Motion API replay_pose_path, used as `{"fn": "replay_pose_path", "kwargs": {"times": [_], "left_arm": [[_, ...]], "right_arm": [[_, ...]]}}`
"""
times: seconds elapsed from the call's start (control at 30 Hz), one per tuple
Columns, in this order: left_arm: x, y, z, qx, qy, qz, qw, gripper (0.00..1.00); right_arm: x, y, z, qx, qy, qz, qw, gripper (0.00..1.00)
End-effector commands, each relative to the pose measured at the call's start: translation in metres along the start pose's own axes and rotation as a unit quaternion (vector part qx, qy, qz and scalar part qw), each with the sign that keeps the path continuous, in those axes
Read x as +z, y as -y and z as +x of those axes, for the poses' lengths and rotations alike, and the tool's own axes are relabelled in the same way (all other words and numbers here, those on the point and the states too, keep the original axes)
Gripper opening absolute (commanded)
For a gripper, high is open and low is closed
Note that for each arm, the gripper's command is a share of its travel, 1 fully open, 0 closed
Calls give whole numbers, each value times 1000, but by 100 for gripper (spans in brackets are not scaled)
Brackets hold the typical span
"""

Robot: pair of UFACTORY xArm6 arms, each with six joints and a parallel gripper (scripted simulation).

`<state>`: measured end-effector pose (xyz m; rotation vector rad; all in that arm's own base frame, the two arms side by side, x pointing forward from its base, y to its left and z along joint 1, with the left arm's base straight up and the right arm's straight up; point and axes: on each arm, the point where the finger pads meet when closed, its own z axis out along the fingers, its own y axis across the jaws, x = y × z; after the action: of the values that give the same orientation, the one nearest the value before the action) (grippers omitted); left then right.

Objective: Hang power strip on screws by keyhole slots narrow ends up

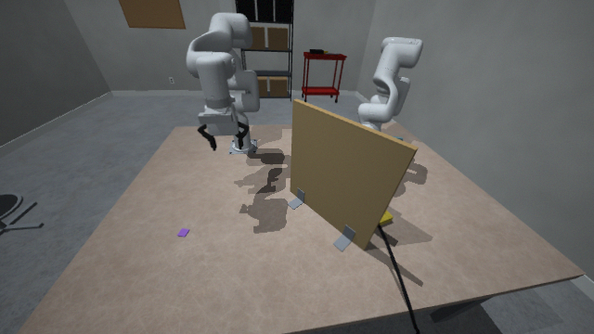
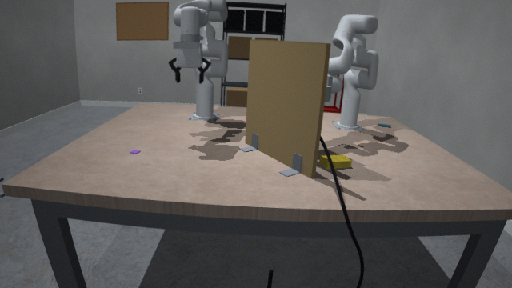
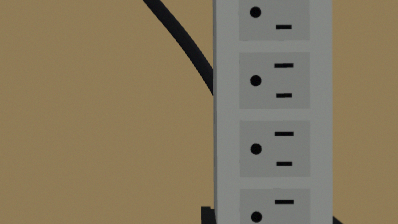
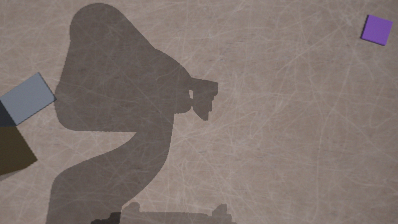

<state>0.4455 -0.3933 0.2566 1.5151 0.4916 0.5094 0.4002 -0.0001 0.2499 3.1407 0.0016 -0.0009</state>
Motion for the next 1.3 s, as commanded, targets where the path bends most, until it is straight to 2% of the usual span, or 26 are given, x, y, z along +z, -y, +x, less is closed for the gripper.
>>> {"fn": "replay_pose_path", "kwargs": {"times": [0.0, 0.13, 0.33, 0.4, 0.5, 0.53, 0.6, 0.8, 0.83, 0.97, 1.17, 1.2, 1.27], "left_arm": [[1, -4, 1, -2, 2, -4, 1000, 0], [1, -14, -10, 3, -1, -8, 1000, 0], [-5, -42, -50, 15, -12, -12, 1000, 0], [-5, -42, -50, 15, -12, -12, 1000, 0], [-8, -54, -67, 16, -15, -14, 1000, 0], [-8, -49, -62, 16, -17, -11, 1000, 0], [-9, -55, -68, 16, -15, -14, 1000, 0], [-23, -78, -112, 15, -13, -13, 1000, 0], [-21, -72, -105, 16, -16, -11, 1000, 0], [-22, -77, -110, 16, -13, -14, 1000, 0], [-41, -95, -152, 8, -3, -9, 1000, 0], [-39, -92, -146, 9, -6, -7, 1000, 0], [-41, -96, -153, 8, -3, -9, 1000, 0]], "right_arm": [[-2, 0, 1, 0, -2, 0, 1000, 100], [-2, 0, 1, 0, -2, 0, 1000, 100], [-2, 0, 1, 0, -2, 0, 1000, 100], [-2, 0, 1, 0, -2, 0, 1000, 100], [-2, 0, 1, 0, -2, 0, 1000, 100], [-2, 0, 1, 0, -2, 0, 1000, 100], [-2, 0, 1, 0, -2, 0, 1000, 100], [-2, 0, 1, 0, -2, 0, 1000, 100], [-2, 0, 1, 0, -2, 0, 1000, 100], [-2, 0, 1, 0, -2, 0, 1000, 100], [-2, 0, 1, 0, -2, 0, 1000, 100], [-2, 0, 1, 0, -2, 0, 1000, 100], [-2, 0, 1, 0, -2, 0, 1000, 100]]}}
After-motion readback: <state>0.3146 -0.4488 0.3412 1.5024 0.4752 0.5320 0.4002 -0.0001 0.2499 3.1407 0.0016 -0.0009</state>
